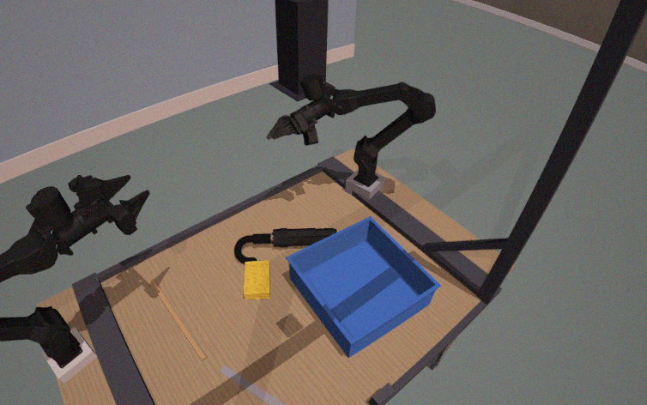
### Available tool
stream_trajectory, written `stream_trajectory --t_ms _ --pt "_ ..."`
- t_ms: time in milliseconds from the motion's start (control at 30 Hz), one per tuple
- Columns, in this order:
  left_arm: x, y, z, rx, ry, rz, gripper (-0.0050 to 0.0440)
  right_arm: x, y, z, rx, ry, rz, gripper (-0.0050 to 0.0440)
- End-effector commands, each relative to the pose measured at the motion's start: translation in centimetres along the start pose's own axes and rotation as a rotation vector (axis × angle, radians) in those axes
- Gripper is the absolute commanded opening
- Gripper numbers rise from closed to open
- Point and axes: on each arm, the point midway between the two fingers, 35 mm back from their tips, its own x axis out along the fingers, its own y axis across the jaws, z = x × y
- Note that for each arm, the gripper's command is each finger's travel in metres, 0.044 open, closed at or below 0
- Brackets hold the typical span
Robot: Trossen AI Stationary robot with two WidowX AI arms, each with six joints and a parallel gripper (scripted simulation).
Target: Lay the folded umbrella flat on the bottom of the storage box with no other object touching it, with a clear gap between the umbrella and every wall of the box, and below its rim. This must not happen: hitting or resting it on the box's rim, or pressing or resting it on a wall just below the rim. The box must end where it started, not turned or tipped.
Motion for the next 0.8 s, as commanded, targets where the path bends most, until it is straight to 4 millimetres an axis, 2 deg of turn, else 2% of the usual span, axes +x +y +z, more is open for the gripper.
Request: stream_trajectory --t_ms 0,567,633,767 --pt "-0.1 0.0 0.7 0.000 -0.017 0.000 0.0400 -0.2 -0.4 -0.6 -0.013 0.014 -0.005 0.0400" --pt "-0.1 0.0 0.7 0.000 -0.017 0.000 0.0400 -0.2 -0.4 -0.6 -0.013 0.014 -0.005 0.0400" --pt "0.0 -0.1 1.0 0.000 -0.020 -0.002 0.0400 -0.1 -0.3 -0.4 -0.009 0.012 -0.003 0.0440" --pt "1.0 -0.8 1.2 -0.003 0.023 -0.021 0.0400 0.0 -0.5 0.4 0.035 0.009 0.019 0.0440"
